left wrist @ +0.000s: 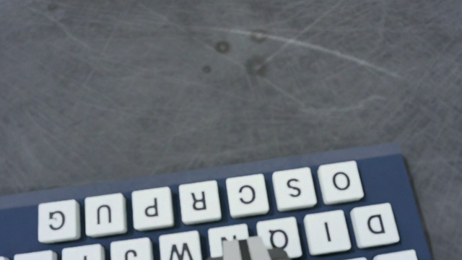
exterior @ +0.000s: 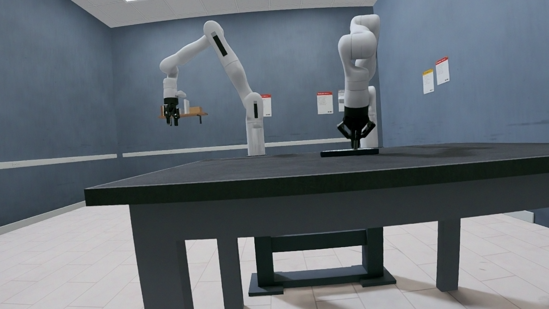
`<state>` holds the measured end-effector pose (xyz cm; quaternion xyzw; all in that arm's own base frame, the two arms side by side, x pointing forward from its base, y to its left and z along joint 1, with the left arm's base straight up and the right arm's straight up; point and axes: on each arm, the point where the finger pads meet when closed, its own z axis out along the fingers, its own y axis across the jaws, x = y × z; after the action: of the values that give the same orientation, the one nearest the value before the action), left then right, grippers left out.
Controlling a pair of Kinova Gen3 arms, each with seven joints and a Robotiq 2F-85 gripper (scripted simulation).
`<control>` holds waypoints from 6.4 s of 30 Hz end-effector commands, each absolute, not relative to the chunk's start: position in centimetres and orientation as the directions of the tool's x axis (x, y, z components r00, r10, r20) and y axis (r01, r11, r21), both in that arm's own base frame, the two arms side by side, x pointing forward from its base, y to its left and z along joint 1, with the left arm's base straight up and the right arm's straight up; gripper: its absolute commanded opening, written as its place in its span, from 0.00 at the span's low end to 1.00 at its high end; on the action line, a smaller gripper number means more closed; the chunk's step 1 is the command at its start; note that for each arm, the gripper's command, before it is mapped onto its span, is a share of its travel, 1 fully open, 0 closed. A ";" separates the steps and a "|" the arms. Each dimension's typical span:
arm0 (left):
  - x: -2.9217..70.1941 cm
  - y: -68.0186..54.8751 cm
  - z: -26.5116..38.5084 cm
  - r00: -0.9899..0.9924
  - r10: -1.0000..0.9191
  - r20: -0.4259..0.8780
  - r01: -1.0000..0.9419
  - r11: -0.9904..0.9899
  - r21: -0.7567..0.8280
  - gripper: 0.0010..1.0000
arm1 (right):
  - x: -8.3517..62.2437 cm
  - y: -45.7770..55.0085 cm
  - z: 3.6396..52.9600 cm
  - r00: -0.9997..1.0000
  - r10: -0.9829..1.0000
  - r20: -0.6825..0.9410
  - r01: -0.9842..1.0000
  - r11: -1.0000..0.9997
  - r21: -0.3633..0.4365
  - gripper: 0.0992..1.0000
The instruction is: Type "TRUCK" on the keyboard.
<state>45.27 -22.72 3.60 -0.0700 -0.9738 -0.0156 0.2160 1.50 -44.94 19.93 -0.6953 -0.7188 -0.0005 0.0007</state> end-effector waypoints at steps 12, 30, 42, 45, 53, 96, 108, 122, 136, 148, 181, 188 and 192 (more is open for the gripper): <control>45.3 -22.8 4.2 -0.898 0.130 0.421 0.143 0.990 -0.001 0.10 | 1.5 -45.0 20.0 -0.033 0.999 0.000 0.999 0.033 0.000 1.00; 44.4 -23.0 4.8 -0.898 0.130 0.421 0.143 0.990 -0.001 0.10 | 1.5 -45.0 20.0 -0.033 0.999 0.000 0.999 0.033 0.000 1.00; 41.8 -23.5 4.8 -0.898 0.130 0.421 0.143 0.990 -0.001 0.10 | 1.5 -45.0 20.0 -0.033 0.999 0.000 0.999 0.033 0.000 1.00; 41.6 -23.6 4.8 -0.898 0.130 0.421 0.143 0.990 -0.001 0.10 | 1.5 -45.0 20.0 -0.033 0.999 0.000 0.999 0.033 0.000 1.00; 41.6 -23.6 4.7 -0.898 0.130 0.421 0.143 0.990 -0.001 0.10 | 1.5 -45.0 20.0 -0.033 0.999 0.000 0.999 0.033 0.000 1.00; 41.6 -23.6 3.7 -0.898 0.130 0.421 0.143 0.990 -0.001 0.10 | 1.5 -45.0 20.0 -0.033 0.999 0.000 0.999 0.033 0.000 1.00; 41.6 -23.6 3.8 -0.898 0.130 0.421 0.143 0.990 -0.001 0.10 | 1.5 -45.0 20.0 -0.033 0.999 0.000 0.999 0.033 0.000 1.00; 41.6 -23.6 4.8 -0.898 0.130 0.421 0.143 0.990 -0.001 0.10 | 1.5 -45.0 20.0 -0.033 0.999 0.000 0.999 0.033 0.000 1.00; 41.3 -26.1 4.8 -0.898 0.130 0.421 0.143 0.990 -0.001 0.10 | 1.5 -45.0 20.0 -0.033 0.999 0.000 0.999 0.033 0.000 1.00; 41.1 -27.1 4.8 -0.898 0.130 0.421 0.143 0.990 -0.001 0.10 | 1.5 -45.0 20.0 -0.033 0.999 0.000 0.999 0.033 0.000 1.00; 41.1 -27.1 3.9 -0.898 0.130 0.421 0.143 0.990 -0.001 0.10 | 1.5 -45.0 20.0 -0.033 0.999 0.000 0.999 0.033 0.000 1.00; 41.1 -27.1 3.8 -0.898 0.130 0.421 0.143 0.990 -0.001 0.10 | 1.5 -45.0 20.0 -0.033 0.999 0.000 0.999 0.033 0.000 1.00; 41.1 -27.1 3.8 -0.898 0.130 0.421 0.143 0.990 -0.001 0.10 | 1.5 -45.0 20.0 -0.033 0.999 0.000 0.999 0.033 0.000 1.00</control>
<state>41.07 -27.04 3.67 -0.0700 -0.9738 -0.0156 0.2160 1.50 -44.94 19.93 -0.6953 -0.7188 -0.0005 0.0007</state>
